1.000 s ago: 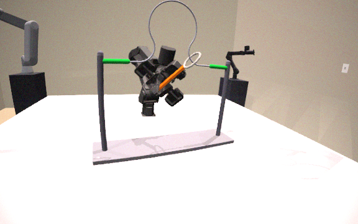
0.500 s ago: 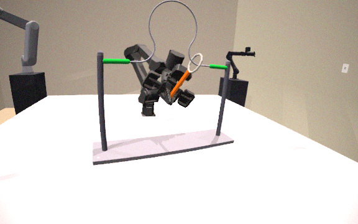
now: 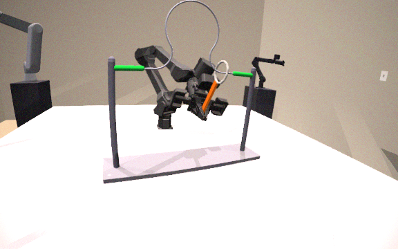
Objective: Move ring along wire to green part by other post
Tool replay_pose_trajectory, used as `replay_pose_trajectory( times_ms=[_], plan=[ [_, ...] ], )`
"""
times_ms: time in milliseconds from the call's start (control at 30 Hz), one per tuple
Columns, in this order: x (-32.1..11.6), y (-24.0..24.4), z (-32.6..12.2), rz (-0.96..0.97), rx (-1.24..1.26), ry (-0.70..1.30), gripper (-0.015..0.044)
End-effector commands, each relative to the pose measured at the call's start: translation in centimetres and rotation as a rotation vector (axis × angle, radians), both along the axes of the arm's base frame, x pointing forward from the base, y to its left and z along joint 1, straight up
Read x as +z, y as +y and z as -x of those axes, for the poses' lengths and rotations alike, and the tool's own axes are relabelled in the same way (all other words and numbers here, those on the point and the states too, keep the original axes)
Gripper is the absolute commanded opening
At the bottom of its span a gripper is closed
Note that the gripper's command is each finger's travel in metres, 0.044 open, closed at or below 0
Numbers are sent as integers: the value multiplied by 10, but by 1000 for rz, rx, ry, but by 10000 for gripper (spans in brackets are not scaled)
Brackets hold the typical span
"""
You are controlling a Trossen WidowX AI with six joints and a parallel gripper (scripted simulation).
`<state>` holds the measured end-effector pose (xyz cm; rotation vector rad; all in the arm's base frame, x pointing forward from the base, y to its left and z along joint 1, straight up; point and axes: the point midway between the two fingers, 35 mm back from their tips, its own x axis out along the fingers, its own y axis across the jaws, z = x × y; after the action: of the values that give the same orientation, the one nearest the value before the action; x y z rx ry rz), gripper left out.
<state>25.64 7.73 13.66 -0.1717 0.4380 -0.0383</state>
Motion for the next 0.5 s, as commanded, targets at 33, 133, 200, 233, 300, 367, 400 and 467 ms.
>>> replay_pose_trajectory(
  times_ms=[33,133,200,233,300,367,400,467],
  plan=[
    [-1,13,1,-59,-3,10,-150],
    [-2,20,2,-83,-3,12,-150],
    [-2,23,2,-95,-3,13,-150],
    [-2,25,2,-100,-3,14,-150],
    [-2,28,3,-109,-3,15,-150],
    [-2,31,3,-116,-3,15,-150],
    [-2,32,3,-119,-3,15,-150],
    [-2,35,3,-125,-3,15,-150]
  ],
)
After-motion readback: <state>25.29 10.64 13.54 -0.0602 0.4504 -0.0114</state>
